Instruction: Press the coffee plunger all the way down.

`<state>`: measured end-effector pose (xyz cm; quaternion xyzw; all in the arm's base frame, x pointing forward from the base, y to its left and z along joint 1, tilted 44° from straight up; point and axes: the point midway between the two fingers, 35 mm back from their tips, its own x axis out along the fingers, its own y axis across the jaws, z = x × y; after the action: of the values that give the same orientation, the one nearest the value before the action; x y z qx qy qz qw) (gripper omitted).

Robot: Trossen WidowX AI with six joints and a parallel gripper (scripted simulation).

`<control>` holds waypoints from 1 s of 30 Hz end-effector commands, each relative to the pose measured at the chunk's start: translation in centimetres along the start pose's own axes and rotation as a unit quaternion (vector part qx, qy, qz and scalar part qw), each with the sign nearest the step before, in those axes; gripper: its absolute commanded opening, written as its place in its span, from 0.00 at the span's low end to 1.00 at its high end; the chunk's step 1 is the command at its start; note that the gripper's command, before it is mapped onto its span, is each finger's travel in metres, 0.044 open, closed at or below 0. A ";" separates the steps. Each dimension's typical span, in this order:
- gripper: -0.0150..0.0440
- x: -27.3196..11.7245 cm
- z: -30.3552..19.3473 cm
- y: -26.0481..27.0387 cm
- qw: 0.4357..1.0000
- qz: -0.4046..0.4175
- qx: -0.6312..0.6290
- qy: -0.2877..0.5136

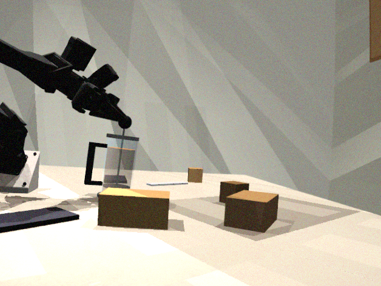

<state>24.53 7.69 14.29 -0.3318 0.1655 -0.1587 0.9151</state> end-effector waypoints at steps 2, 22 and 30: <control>0.51 0.0 0.0 0.0 1.000 0.000 0.000 0.000; 1.00 -1.1 1.5 0.7 1.000 0.007 -0.001 0.013; 1.00 -4.6 5.7 0.2 1.000 0.001 -0.007 0.009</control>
<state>23.55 11.11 16.64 -0.3342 0.1875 -0.1556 0.9104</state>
